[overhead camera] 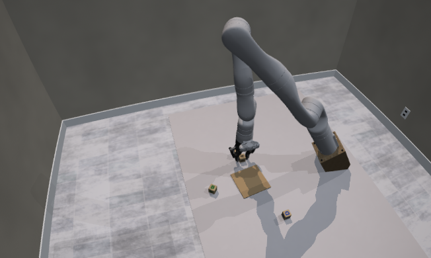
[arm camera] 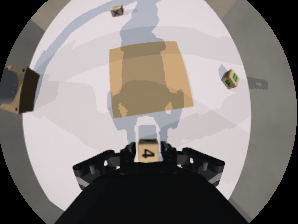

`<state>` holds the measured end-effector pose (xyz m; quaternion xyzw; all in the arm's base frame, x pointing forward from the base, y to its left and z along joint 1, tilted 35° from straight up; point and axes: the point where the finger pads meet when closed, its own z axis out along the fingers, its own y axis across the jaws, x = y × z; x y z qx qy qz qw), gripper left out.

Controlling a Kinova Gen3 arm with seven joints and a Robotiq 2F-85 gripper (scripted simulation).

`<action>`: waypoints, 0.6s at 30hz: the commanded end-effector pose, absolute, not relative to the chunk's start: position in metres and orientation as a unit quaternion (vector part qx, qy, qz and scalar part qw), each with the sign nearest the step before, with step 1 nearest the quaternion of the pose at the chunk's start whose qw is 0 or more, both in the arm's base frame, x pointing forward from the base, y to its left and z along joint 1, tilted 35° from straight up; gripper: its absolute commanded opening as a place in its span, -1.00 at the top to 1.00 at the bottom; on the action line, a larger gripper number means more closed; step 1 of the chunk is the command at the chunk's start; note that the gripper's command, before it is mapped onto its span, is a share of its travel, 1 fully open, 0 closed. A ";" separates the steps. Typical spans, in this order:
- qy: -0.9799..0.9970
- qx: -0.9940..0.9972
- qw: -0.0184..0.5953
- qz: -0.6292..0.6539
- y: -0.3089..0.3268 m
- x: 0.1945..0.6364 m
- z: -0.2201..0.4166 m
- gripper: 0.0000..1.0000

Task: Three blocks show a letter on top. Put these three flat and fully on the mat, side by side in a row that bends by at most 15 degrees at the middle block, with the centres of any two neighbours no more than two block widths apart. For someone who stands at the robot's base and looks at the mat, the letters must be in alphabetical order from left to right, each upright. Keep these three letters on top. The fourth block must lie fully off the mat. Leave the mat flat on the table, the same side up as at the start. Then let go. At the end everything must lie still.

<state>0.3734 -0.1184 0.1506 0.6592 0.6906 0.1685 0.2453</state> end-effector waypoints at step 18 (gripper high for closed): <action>0.690 0.660 0.247 0.168 -0.119 0.368 0.160 0.07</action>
